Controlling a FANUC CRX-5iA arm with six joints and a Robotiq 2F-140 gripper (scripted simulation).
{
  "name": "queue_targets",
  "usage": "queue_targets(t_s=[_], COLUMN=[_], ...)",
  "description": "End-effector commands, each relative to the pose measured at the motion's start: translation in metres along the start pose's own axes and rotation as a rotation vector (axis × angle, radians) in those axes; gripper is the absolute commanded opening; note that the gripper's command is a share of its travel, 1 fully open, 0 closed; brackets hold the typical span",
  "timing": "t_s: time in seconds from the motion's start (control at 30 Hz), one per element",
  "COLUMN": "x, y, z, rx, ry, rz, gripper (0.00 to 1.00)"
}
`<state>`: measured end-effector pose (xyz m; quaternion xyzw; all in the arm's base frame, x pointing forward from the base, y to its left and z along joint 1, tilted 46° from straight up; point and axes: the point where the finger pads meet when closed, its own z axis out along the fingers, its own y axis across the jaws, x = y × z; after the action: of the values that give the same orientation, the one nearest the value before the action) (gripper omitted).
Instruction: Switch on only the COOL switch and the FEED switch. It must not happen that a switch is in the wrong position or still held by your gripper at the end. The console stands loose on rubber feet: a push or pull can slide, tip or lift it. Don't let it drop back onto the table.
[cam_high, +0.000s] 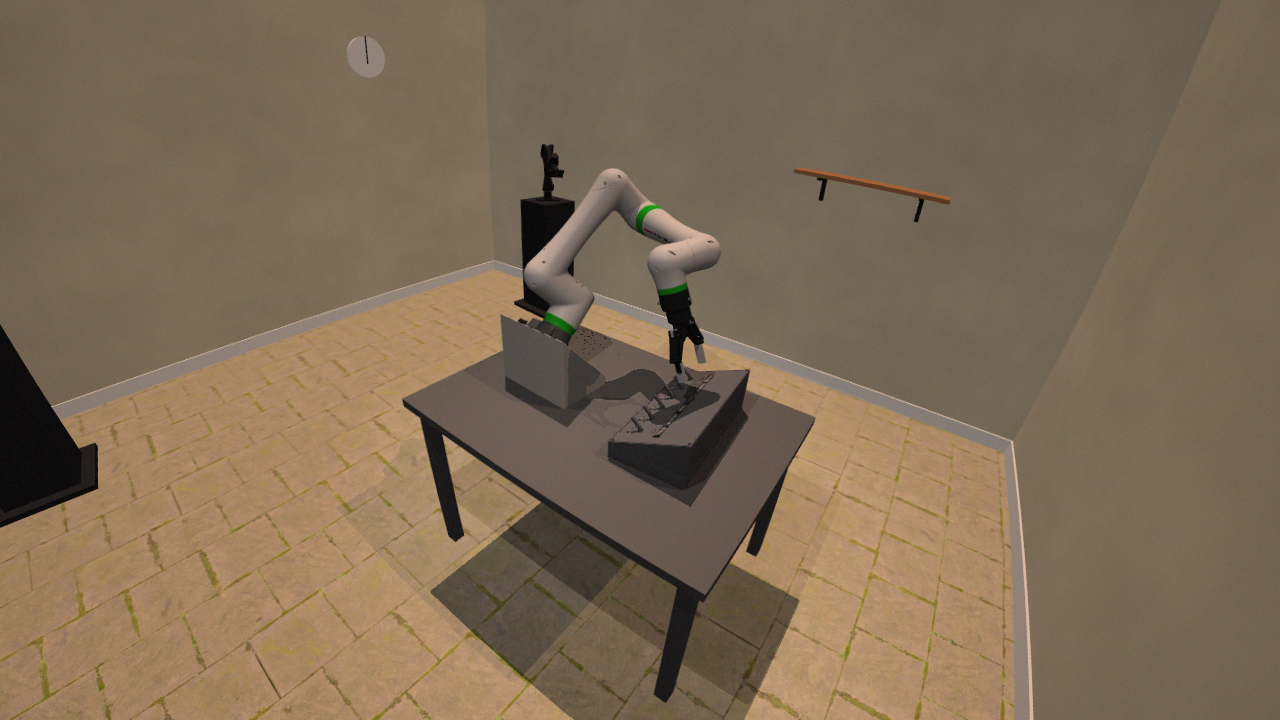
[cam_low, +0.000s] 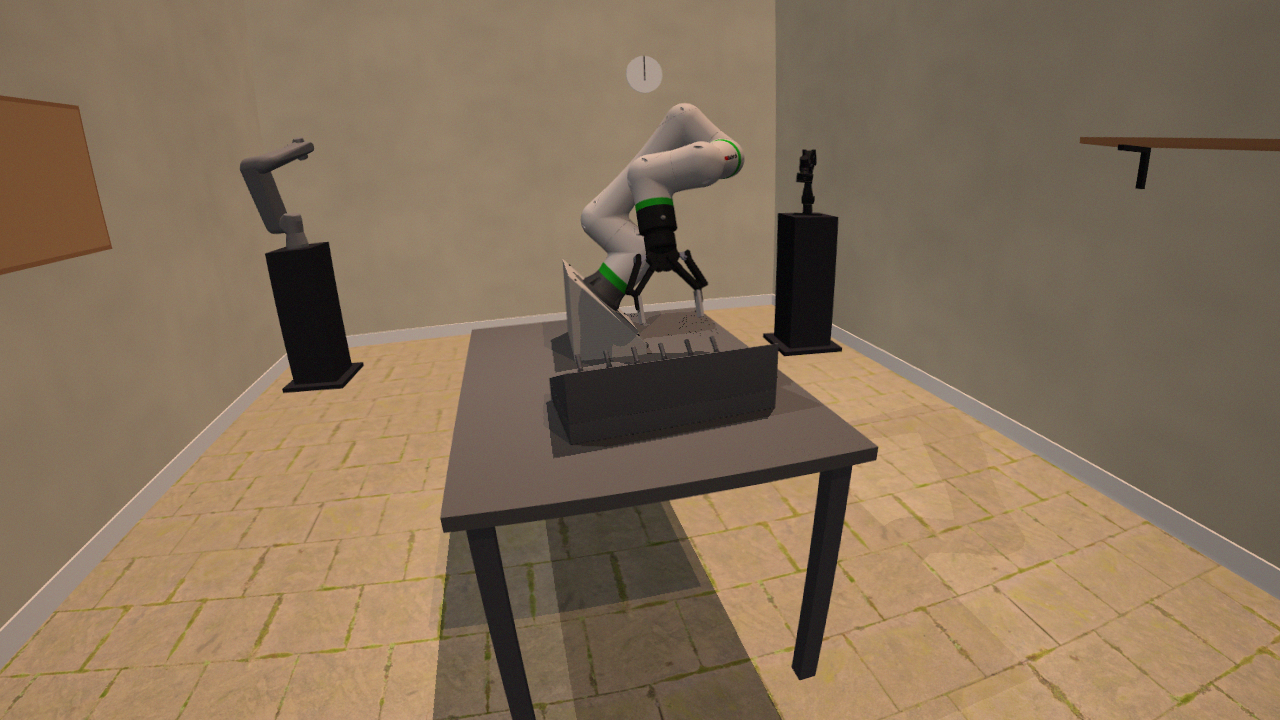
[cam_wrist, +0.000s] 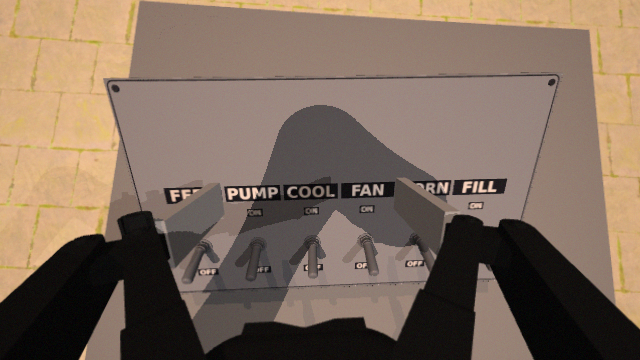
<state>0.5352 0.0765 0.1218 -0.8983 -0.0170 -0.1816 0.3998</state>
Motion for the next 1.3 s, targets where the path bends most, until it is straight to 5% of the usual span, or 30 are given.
queue_targets(t_s=[0.0,1.27], x=[0.000,0.000], y=[0.000,0.019], z=[0.000,0.000], rx=[0.000,0.000], ry=[0.000,0.000], rz=[0.000,0.000], gripper=[1.00,1.00])
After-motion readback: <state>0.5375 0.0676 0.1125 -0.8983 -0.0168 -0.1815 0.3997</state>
